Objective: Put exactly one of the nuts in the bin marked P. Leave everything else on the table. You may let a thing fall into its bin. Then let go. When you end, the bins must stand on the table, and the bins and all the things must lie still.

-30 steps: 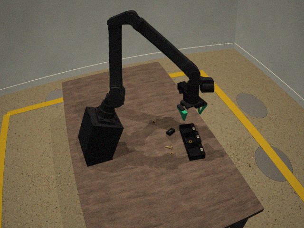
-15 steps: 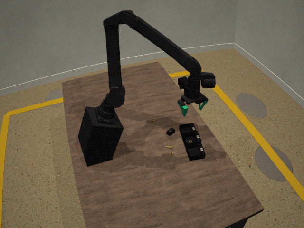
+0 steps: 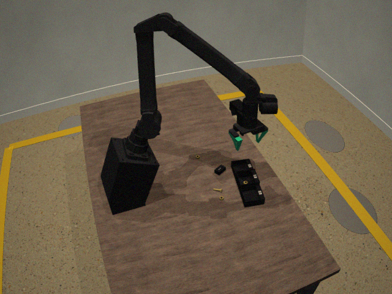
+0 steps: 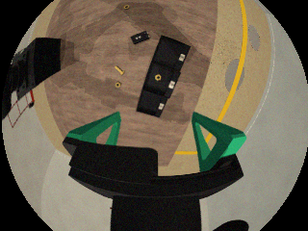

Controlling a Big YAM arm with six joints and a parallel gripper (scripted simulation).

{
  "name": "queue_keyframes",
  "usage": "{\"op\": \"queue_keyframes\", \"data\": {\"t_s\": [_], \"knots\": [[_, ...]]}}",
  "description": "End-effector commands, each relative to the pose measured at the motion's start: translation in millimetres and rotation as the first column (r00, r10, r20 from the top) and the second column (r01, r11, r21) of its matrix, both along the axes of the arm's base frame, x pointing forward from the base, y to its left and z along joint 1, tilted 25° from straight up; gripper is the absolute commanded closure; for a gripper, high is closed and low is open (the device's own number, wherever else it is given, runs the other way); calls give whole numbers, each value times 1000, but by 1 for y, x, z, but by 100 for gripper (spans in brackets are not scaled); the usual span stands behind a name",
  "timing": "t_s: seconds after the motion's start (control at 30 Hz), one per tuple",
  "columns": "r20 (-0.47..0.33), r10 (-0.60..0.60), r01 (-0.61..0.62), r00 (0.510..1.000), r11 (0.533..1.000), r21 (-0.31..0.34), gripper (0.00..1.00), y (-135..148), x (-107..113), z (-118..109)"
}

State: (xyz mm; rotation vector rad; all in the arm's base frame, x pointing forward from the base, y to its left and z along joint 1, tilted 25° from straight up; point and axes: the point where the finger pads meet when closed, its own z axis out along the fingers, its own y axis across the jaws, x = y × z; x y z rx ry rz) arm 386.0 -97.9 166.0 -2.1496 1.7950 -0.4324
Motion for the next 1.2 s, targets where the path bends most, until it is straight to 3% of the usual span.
{"op": "queue_keyframes", "data": {"t_s": [0.0, 1.17], "knots": [[31, 24, -23, 999, 1000, -15, 0, -2, 18, 21], [32, 22, -22, 999, 1000, -15, 0, -2, 21, 23]]}}
